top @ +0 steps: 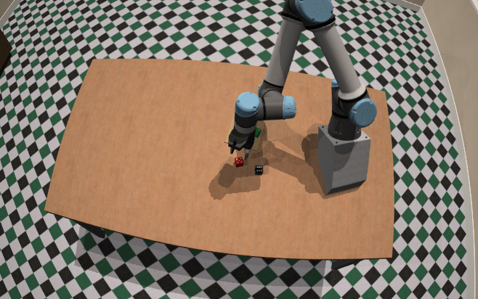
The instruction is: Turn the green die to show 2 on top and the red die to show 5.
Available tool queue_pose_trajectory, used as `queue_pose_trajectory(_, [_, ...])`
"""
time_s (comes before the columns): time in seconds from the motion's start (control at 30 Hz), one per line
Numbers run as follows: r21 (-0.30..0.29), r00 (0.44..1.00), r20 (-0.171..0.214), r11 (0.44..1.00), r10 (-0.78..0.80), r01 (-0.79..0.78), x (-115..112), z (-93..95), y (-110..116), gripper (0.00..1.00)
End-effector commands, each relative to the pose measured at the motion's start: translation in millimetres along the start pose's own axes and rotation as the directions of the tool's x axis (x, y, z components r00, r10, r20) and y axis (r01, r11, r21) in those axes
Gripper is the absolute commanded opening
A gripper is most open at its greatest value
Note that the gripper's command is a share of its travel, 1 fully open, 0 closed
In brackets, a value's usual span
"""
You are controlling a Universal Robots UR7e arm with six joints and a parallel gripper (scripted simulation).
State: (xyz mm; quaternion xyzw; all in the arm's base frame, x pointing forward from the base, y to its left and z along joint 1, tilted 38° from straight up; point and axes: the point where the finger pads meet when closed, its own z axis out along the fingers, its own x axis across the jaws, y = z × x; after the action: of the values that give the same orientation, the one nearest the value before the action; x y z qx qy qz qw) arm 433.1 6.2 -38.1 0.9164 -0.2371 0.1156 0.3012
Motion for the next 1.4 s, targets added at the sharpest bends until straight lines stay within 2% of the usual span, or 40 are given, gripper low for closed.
queue_pose_trajectory(0.0, [0.001, 0.995, -0.001, 0.995, 0.1, -0.1, 0.7, 1.4, -0.5, 1.0])
queue_pose_trajectory(0.2, [0.0, 0.935, 0.001, 0.935, 0.354, -0.354, 1.5, 6.1, 0.0, 1.0])
queue_pose_trajectory(0.23, [0.0, 0.935, 0.001, 0.935, 0.355, -0.355, 1.5, 6.2, 0.0, 1.0])
queue_pose_trajectory(0.47, [0.0, 0.803, 0.002, 0.803, 0.596, -0.596, 1.7, 11.0, 2.4, 1.0])
queue_pose_trajectory(0.53, [0.0, 0.803, 0.002, 0.803, 0.596, -0.596, 1.7, 11.0, 2.4, 1.0])
queue_pose_trajectory(0.73, [-0.001, 0.689, 0.002, 0.689, 0.725, -0.725, 1.2, 13.9, 4.8, 1.0])
queue_pose_trajectory(0.9, [-0.002, 0.623, 0.002, 0.623, 0.782, -0.782, 0.7, 15.4, 6.2, 1.0])
queue_pose_trajectory(1.03, [-0.002, 0.596, 0.002, 0.596, 0.803, -0.803, 0.5, 16.0, 6.8, 1.0])
queue_pose_trajectory(1.3, [-0.002, 0.587, 0.002, 0.587, 0.81, -0.81, 0.4, 16.2, 7.0, 1.0])
queue_pose_trajectory(1.33, [-0.002, 0.587, 0.002, 0.587, 0.81, -0.81, 0.4, 16.2, 7.0, 0.87])
queue_pose_trajectory(1.37, [-0.002, 0.587, 0.002, 0.587, 0.81, -0.81, 0.4, 16.2, 7.0, 0.87])
